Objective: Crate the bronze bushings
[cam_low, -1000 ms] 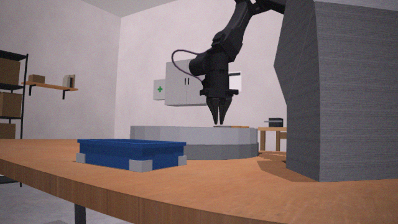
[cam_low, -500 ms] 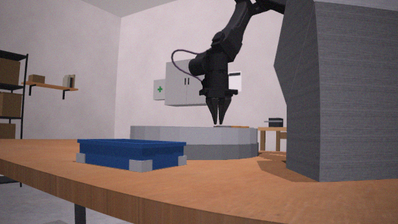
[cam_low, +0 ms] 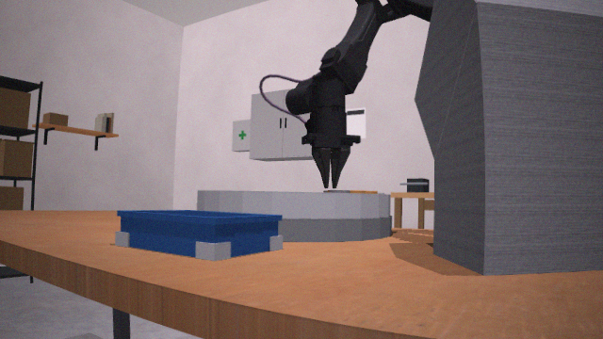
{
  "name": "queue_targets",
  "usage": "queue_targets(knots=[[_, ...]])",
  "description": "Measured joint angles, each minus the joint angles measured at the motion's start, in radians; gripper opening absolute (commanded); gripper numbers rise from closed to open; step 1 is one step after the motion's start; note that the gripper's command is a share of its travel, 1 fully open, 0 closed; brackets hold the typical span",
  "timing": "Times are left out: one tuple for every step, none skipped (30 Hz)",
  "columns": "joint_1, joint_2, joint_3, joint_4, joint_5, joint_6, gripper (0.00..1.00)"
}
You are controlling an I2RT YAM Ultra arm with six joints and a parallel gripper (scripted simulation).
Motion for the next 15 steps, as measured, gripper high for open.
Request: queue_targets(knots=[[0.000,0.000,0.000,0.000,0.000,0.000,0.15],[0.000,0.000,0.000,0.000,0.000,0.000,0.15],[0.000,0.000,0.000,0.000,0.000,0.000,0.15],[0.000,0.000,0.000,0.000,0.000,0.000,0.15],[0.000,0.000,0.000,0.000,0.000,0.000,0.15],[0.000,0.000,0.000,0.000,0.000,0.000,0.15],[0.000,0.000,0.000,0.000,0.000,0.000,0.15],[0.000,0.000,0.000,0.000,0.000,0.000,0.15],[0.000,0.000,0.000,0.000,0.000,0.000,0.15],[0.000,0.000,0.000,0.000,0.000,0.000,0.15],[0.000,0.000,0.000,0.001,0.000,0.000,0.15],[0.000,0.000,0.000,0.002,0.000,-0.001,0.15],[0.000,0.001,0.000,0.005,0.000,-0.002,0.15],[-0.001,0.006,0.002,0.008,-0.002,-0.003,0.15],[-0.004,0.012,0.005,0.013,-0.004,-0.005,0.15]])
